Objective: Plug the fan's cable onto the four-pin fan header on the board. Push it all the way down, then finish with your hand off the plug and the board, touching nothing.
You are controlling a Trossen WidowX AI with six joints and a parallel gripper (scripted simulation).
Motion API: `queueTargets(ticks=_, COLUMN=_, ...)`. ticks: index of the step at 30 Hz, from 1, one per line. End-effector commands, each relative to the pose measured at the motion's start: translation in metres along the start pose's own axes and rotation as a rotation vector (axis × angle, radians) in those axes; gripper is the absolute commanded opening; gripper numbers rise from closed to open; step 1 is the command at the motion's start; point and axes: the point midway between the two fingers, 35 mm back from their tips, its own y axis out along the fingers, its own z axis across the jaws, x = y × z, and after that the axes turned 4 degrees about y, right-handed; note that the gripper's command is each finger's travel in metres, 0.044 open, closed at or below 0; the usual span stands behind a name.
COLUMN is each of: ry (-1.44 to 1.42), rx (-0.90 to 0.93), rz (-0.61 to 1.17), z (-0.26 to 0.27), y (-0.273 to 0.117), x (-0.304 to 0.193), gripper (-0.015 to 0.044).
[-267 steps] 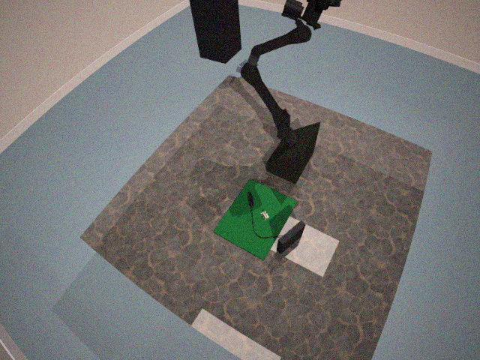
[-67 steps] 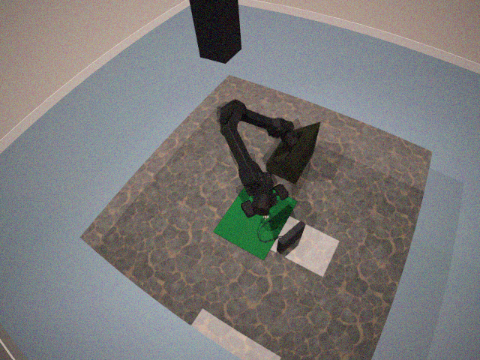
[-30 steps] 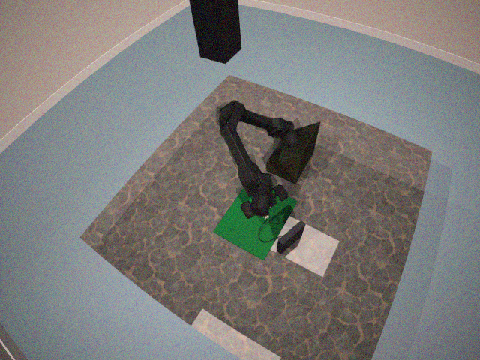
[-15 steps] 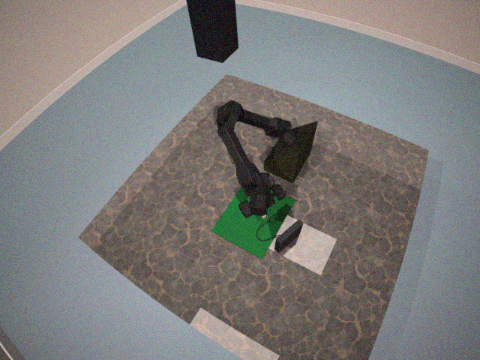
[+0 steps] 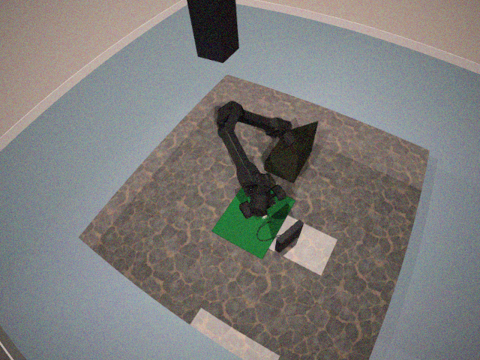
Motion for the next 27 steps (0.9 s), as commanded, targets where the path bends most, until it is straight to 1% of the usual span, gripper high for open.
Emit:
queueTargets(ticks=1, ry=-0.003, rx=0.004, rz=-0.005, z=0.0, y=0.003, x=0.001, gripper=0.0)
queueTargets(ticks=20, ry=-0.003, rx=0.004, rz=-0.006, z=0.0, y=0.015, x=0.001, gripper=0.0)
queueTargets(ticks=27, ry=-0.003, rx=0.002, rz=-0.001, z=-0.001, y=0.012, x=0.0, gripper=0.0184)
